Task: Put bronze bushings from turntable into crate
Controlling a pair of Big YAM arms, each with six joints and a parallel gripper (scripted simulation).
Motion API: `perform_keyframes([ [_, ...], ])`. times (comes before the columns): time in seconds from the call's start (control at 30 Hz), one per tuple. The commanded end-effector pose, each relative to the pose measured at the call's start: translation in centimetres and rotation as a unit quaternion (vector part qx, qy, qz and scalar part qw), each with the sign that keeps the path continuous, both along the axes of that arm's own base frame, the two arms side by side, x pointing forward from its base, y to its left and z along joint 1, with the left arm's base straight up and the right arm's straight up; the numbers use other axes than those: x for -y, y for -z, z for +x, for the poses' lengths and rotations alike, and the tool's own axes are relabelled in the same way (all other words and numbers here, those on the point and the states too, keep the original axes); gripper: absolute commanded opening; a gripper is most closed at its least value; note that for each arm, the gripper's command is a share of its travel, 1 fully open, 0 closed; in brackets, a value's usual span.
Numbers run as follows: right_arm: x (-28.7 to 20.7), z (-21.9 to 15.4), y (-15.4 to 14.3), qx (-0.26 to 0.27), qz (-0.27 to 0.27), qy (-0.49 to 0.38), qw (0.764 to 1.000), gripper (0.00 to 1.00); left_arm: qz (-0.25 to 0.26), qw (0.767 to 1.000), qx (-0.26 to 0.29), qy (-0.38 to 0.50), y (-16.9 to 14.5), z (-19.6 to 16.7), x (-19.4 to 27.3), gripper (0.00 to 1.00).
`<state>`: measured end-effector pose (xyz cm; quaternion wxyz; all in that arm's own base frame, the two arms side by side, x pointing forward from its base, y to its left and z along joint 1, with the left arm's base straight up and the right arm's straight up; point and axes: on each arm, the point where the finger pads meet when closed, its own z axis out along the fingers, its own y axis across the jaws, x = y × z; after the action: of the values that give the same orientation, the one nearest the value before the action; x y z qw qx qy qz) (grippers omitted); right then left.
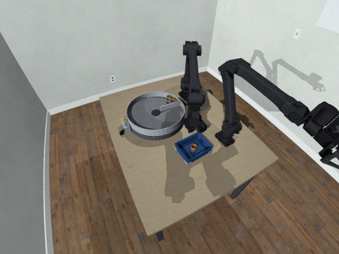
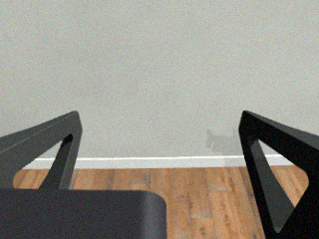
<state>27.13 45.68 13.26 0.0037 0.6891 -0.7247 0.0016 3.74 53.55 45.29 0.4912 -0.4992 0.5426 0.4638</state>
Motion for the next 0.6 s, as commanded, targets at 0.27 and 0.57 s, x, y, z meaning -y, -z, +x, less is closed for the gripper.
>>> perform_keyframes([
  [0.27, 6.6, 0.1, -1.5, 0.015, 0.022, 0.017, 1.000, 0.15, 0.043, 0.999, 0.009, -0.004, -4.8, -0.3, -0.8, 1.00],
  [0.57, 17.3, -1.2, -1.2, 0.014, 0.018, 0.041, 0.999, 0.15, 0.043, 0.999, 0.009, -0.004, -4.8, -0.3, -0.8, 1.00],
])
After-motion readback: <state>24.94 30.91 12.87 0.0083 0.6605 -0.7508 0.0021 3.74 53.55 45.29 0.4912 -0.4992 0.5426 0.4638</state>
